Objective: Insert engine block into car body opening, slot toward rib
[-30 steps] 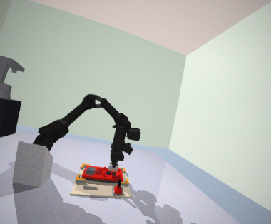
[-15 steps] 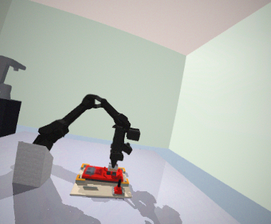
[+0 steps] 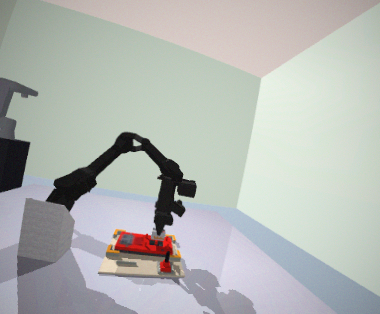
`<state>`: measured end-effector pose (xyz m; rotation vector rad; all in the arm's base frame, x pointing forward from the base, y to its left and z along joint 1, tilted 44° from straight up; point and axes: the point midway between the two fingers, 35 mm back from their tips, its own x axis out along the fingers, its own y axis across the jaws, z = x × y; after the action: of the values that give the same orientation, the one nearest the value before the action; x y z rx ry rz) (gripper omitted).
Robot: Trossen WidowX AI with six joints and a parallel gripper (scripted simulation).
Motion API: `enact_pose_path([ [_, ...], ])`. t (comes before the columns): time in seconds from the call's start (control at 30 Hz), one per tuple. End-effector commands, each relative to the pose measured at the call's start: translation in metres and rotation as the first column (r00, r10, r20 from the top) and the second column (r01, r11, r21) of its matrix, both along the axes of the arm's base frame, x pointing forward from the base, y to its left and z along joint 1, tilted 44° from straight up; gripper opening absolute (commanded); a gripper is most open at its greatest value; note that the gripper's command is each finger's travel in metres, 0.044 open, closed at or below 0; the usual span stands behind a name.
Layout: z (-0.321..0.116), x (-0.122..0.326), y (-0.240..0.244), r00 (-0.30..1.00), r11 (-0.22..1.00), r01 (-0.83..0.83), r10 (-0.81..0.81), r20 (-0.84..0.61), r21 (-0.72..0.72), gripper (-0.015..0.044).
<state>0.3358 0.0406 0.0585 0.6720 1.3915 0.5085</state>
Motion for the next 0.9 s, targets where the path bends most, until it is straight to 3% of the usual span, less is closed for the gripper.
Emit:
enact_pose_path([
  [0.0, 0.0006, 0.0002, 0.0004, 1.0, 1.0, 0.0, 0.0, 0.002, 0.003, 0.0159],
  [0.87, -0.0014, 0.0009, 0.0026, 1.0, 1.0, 0.004, -0.004, -0.001, 0.003, 0.0159],
])
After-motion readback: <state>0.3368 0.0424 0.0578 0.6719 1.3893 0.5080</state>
